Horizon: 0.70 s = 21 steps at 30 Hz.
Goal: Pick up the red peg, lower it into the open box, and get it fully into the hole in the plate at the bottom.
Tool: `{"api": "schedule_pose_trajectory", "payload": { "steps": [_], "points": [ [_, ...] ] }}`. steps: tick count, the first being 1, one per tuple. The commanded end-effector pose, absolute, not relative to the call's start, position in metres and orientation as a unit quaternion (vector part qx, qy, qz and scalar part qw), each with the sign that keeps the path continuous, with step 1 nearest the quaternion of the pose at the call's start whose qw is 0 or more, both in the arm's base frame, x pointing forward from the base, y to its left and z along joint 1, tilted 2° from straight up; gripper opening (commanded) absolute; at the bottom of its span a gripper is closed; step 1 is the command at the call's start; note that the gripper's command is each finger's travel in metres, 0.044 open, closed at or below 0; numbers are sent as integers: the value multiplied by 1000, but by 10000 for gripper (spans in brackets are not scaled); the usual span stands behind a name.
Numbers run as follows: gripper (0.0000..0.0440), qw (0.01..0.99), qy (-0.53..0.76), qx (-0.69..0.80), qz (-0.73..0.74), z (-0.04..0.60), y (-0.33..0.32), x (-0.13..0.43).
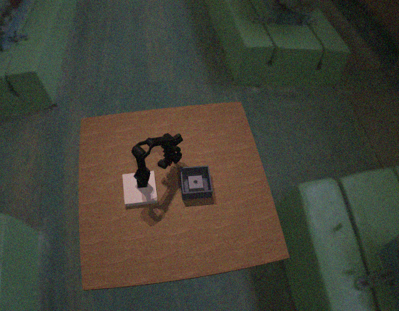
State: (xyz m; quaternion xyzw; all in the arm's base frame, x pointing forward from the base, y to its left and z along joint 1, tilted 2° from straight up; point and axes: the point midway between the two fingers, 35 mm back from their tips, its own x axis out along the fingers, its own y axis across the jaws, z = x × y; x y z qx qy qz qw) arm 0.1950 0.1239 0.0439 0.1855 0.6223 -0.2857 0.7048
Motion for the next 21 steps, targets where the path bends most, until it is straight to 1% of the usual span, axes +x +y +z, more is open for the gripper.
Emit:
{"api": "schedule_pose_trajectory", "payload": {
  "steps": [1, 9, 21],
  "points": [
    [0, 720, 603, 192, -285, 68, 120, 208],
    [0, 734, 568, 217, -303, 107, 108, 231],
    [0, 735, 519, 257, -352, 127, 68, 269]
  ]
}}
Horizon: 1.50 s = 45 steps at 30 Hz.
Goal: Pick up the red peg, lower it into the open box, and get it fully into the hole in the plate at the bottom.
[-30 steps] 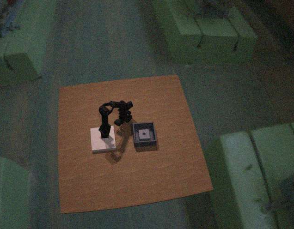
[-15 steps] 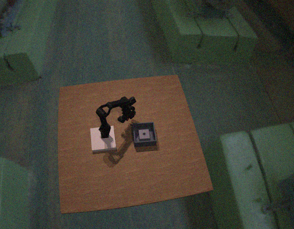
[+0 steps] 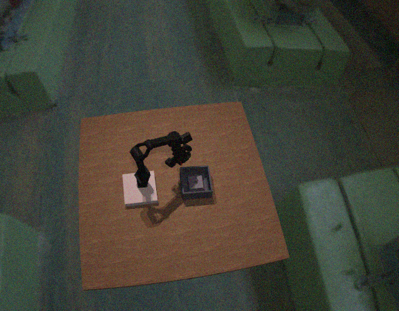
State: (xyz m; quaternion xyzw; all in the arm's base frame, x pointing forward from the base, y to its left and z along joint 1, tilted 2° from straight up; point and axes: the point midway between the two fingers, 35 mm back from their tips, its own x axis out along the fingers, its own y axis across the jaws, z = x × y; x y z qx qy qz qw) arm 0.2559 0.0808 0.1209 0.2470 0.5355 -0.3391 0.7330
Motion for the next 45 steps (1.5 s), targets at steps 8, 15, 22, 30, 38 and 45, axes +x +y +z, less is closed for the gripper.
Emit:
{"api": "schedule_pose_trajectory", "payload": {
  "steps": [8, 15, 22, 30, 38, 45],
  "points": [
    [0, 734, 498, 270, -374, 127, 36, 295],
    [0, 734, 494, 271, -379, 117, 9, 317],
    [0, 733, 507, 266, -367, 103, -11, 334],
    [0, 732, 534, 252, -338, 82, -25, 345],
    [69, 720, 573, 239, -308, 59, -27, 343],
    [189, 713, 591, 235, -295, 52, -32, 347]
  ]
}}
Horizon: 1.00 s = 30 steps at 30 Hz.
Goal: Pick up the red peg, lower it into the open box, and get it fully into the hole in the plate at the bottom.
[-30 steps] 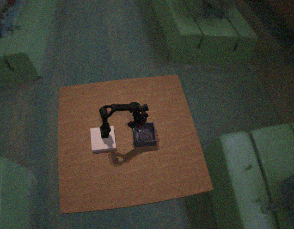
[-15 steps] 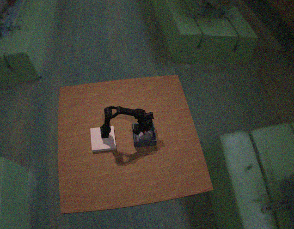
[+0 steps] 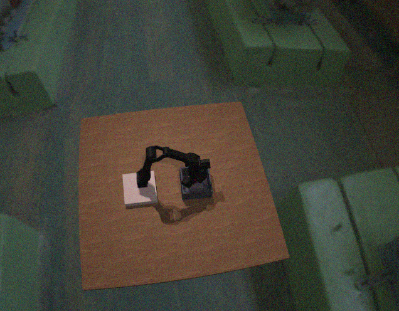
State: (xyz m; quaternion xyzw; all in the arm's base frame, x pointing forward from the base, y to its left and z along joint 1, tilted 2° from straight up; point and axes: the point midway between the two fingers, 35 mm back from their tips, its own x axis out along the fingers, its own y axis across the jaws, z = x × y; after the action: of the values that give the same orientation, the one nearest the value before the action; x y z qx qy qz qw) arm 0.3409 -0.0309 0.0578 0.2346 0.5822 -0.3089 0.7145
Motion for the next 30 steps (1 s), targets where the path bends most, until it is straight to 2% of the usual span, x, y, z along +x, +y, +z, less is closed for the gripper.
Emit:
{"api": "schedule_pose_trajectory", "payload": {
  "steps": [1, 2, 4, 10, 13, 30],
  "points": [
    [190, 715, 591, 233, -292, 53, -34, 349],
    [190, 717, 591, 231, -290, 55, -35, 351],
    [223, 720, 589, 233, -284, 60, -36, 358],
    [381, 727, 580, 255, -263, 72, -36, 381],
    [440, 724, 586, 253, -263, 76, -42, 388],
    [440, 734, 585, 285, -196, 116, -19, 438]
  ]
}}
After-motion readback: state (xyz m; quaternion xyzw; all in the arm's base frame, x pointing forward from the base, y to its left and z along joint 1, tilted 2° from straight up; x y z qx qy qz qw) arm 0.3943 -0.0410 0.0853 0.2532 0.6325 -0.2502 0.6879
